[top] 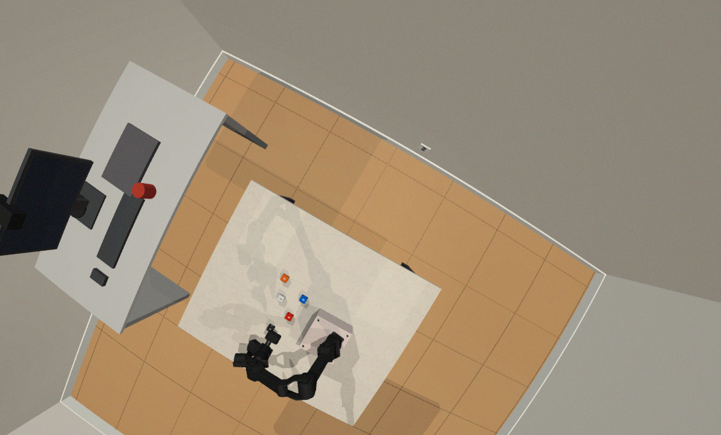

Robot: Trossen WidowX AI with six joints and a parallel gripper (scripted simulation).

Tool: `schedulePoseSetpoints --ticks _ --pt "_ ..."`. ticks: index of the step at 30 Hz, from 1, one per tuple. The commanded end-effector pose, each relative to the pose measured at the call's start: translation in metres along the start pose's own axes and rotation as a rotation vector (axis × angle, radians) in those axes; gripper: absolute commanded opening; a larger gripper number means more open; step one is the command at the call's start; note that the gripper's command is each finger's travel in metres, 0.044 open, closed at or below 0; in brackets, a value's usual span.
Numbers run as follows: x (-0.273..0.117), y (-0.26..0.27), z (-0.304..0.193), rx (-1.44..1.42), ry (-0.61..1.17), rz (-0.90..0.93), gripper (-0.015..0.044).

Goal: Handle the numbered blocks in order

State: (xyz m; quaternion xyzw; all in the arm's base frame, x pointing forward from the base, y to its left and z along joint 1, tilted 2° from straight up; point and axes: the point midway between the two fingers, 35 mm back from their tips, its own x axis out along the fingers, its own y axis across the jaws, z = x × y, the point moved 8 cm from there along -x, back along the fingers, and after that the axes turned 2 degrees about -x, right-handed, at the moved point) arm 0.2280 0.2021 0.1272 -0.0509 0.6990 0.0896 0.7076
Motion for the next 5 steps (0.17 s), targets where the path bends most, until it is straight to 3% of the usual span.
schedulePoseSetpoints --ticks 1,5 --pt "-0.0195 0.0346 -0.0121 0.004 0.012 -0.002 0.04" --pt "-0.0195 0.0346 -0.0121 0.004 0.012 -0.002 0.04"
